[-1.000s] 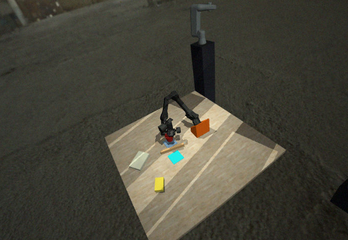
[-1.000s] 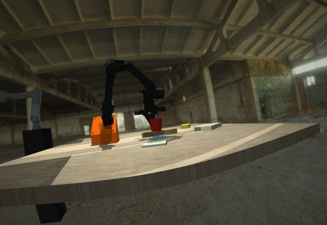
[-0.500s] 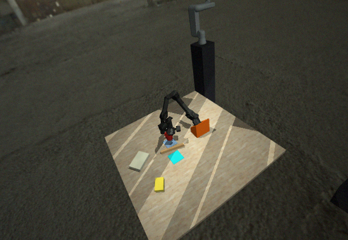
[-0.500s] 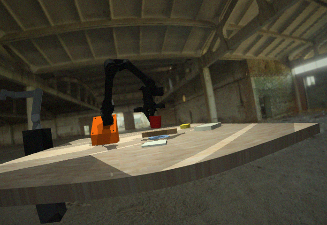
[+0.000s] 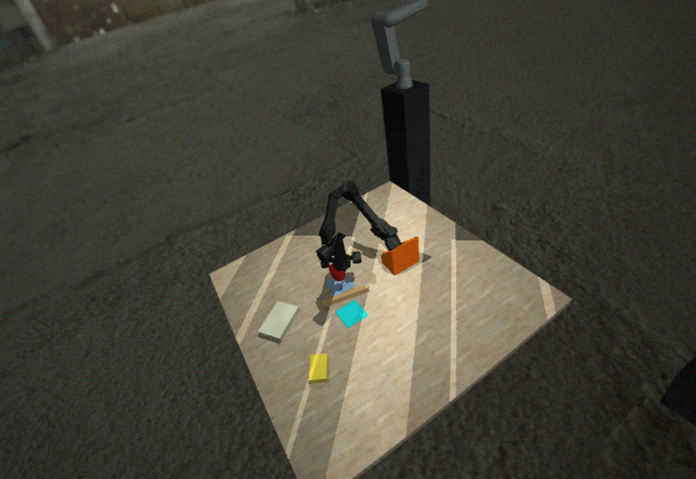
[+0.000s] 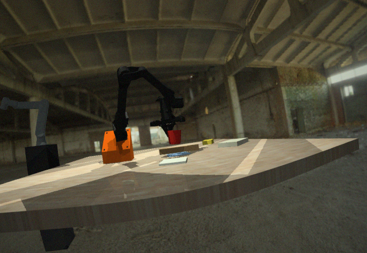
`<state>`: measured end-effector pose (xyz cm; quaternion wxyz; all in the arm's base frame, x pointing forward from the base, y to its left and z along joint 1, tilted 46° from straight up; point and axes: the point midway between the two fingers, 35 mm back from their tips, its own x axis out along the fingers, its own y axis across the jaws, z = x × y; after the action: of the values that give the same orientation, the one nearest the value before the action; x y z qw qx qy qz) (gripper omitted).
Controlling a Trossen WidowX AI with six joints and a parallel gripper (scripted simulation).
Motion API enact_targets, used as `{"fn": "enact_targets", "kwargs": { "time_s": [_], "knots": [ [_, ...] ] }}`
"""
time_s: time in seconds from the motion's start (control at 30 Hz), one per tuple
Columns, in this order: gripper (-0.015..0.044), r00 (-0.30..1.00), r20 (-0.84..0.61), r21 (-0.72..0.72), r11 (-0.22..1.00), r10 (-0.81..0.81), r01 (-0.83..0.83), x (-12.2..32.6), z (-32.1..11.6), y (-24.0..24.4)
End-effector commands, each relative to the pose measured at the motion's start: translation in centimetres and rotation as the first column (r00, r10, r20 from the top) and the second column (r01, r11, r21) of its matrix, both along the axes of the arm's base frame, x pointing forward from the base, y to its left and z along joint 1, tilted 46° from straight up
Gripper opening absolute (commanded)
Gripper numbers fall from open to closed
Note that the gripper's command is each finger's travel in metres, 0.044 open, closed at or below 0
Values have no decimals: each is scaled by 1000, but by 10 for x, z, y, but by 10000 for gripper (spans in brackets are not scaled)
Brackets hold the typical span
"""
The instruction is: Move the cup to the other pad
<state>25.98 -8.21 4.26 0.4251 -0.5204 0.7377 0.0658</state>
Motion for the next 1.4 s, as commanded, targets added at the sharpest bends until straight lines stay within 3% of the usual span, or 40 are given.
{"fn": "enact_targets", "kwargs": {
  "time_s": [0.0, 1.37],
  "knots": [
    [0, 1000, 2, 3, 1000, 0, 0, 3, -5, 5],
    [0, 1000, 8, 10, 1000, -2, 2, 33, -61, 61]
  ]
}}
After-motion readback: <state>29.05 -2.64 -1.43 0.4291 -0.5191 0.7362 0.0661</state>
